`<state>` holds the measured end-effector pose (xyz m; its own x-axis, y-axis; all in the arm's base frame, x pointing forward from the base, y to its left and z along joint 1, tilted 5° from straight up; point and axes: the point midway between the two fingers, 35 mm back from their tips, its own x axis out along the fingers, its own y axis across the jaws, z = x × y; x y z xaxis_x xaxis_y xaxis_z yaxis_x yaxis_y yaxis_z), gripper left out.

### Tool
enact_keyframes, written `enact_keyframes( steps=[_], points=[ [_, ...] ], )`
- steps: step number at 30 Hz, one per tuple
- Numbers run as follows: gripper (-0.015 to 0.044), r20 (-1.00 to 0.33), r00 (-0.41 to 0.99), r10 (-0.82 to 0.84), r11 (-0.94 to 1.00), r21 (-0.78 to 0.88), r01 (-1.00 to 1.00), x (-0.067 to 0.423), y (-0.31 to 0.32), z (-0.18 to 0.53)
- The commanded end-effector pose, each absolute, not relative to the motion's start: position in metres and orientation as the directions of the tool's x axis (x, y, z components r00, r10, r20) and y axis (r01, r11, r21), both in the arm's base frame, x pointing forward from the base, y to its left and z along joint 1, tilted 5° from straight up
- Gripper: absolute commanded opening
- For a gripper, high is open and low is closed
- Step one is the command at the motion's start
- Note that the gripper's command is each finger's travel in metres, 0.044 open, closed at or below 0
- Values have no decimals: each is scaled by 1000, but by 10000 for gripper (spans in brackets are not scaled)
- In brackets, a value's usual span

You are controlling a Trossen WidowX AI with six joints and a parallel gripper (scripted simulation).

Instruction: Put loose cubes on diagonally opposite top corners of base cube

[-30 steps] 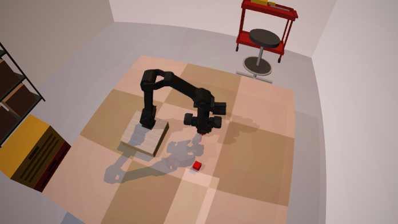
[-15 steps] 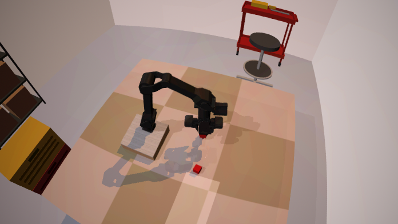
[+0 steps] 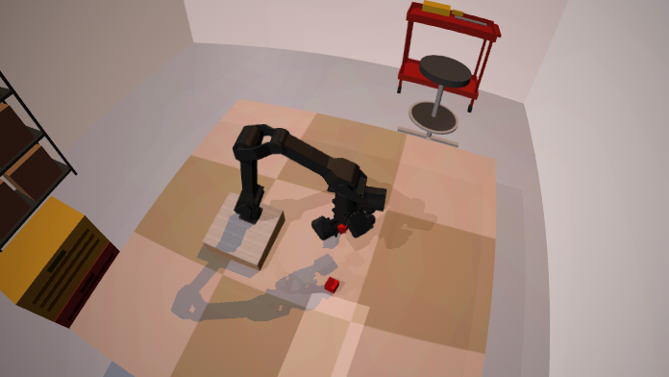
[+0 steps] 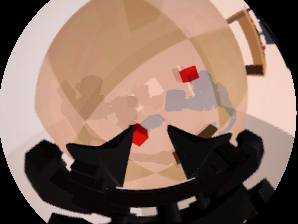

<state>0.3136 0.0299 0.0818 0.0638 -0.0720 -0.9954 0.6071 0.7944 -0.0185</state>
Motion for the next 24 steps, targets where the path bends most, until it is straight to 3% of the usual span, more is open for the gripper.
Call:
enact_keyframes(
  steps=[1, 12, 24],
  points=[
    [265, -995, 67, -69, 869, -27, 494, 318, 21, 86],
    [265, -995, 67, -72, 997, -71, 21, 327, -13, 98],
    [265, -995, 68, -76, 862, -100, -497, 331, -53, 110]
  ],
)
